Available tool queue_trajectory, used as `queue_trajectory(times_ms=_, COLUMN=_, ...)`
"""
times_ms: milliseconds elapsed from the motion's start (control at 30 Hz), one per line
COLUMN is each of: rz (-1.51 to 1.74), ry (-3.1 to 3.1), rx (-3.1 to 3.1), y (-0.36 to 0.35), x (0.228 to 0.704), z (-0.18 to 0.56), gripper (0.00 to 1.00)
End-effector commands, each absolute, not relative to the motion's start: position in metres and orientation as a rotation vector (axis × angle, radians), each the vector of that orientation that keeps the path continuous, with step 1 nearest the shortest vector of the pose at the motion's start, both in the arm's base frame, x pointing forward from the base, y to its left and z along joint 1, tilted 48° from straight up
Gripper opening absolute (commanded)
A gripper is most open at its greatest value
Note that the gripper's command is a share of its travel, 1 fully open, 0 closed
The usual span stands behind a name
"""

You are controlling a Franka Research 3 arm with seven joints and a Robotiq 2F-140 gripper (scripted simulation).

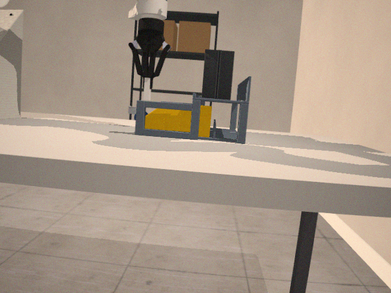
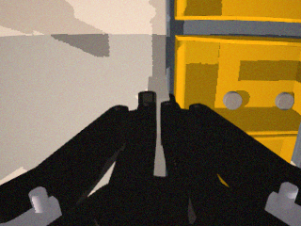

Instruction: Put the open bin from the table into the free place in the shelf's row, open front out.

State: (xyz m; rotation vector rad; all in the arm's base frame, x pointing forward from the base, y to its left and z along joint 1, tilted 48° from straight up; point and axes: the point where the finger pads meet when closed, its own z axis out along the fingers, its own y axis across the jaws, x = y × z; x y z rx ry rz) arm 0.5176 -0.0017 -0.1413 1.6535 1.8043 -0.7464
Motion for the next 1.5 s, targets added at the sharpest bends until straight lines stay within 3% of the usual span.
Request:
queue_trajectory(times_ms=0, rz=-0.759, ry=1.803, rx=1.651, y=0.0049, x=0.5144, z=-0.1335, gripper=0.00)
queue_trajectory(times_ms=1467, rz=-0.759, ry=1.803, rx=1.651, y=0.0086, x=0.5142, z=-0.1300, gripper=0.00)
